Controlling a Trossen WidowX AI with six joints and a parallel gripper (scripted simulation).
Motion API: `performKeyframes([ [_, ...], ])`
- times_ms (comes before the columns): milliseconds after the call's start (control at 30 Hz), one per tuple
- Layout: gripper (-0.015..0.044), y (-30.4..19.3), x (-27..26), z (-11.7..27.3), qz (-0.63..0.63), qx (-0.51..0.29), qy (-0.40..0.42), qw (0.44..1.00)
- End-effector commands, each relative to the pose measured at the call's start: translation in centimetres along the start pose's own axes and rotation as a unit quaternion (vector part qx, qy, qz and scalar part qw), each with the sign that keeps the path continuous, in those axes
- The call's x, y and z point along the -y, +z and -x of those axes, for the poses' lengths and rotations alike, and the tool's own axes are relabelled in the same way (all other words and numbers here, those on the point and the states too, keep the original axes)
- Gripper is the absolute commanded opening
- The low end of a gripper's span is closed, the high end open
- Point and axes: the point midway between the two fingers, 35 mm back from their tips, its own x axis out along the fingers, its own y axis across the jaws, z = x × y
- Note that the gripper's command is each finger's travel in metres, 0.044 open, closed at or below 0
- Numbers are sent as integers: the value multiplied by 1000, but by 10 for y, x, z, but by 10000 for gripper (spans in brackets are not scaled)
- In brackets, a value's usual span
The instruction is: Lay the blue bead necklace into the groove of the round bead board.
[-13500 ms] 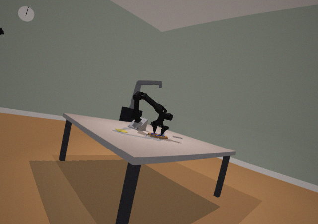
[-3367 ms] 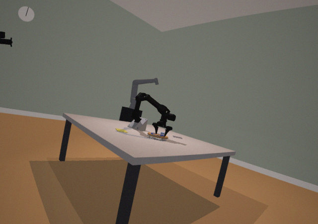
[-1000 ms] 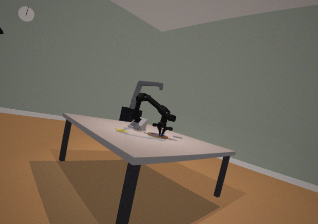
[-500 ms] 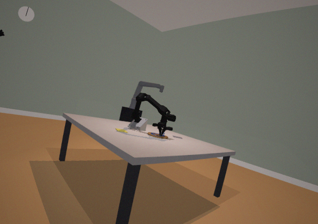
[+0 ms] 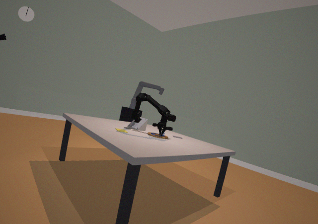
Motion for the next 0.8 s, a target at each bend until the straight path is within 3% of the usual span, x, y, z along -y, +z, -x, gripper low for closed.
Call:
performKeyframes([
  [0, 0, 0, 0, 2, 0, 1, -1, 1000],
  [767, 0, 1, -8, -2, 2, 2, -2, 1000],
])
